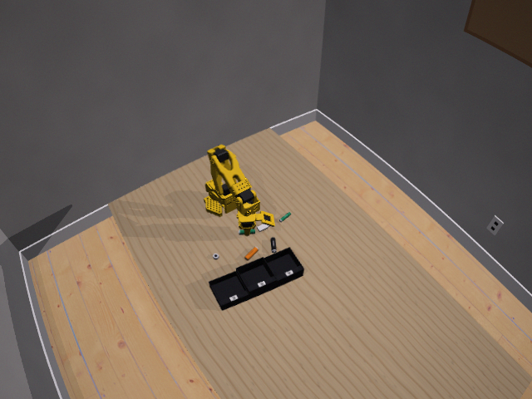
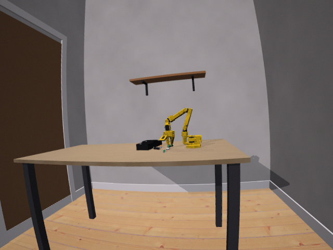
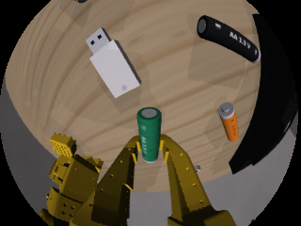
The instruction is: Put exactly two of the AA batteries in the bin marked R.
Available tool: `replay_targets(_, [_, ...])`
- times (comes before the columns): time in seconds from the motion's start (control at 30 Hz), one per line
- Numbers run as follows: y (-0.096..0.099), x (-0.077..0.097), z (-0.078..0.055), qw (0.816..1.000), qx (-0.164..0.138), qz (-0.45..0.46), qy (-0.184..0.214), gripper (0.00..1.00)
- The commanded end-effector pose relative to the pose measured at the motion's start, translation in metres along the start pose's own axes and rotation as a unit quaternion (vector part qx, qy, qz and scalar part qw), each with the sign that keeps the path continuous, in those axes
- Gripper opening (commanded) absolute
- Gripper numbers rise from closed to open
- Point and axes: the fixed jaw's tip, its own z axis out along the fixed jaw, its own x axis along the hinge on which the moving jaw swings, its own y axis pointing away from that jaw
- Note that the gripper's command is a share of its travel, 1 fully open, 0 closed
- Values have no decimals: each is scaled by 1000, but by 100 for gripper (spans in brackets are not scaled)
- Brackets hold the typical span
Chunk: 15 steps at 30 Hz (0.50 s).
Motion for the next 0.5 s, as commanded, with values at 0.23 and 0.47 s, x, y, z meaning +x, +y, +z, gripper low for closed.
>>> replay_targets(0.23, [-9, -3, -33, 1000, 25, -1, -14, 0])
replay_targets(0.47, [-8, -2, -43, 1000, 25, -1, -14, 0])
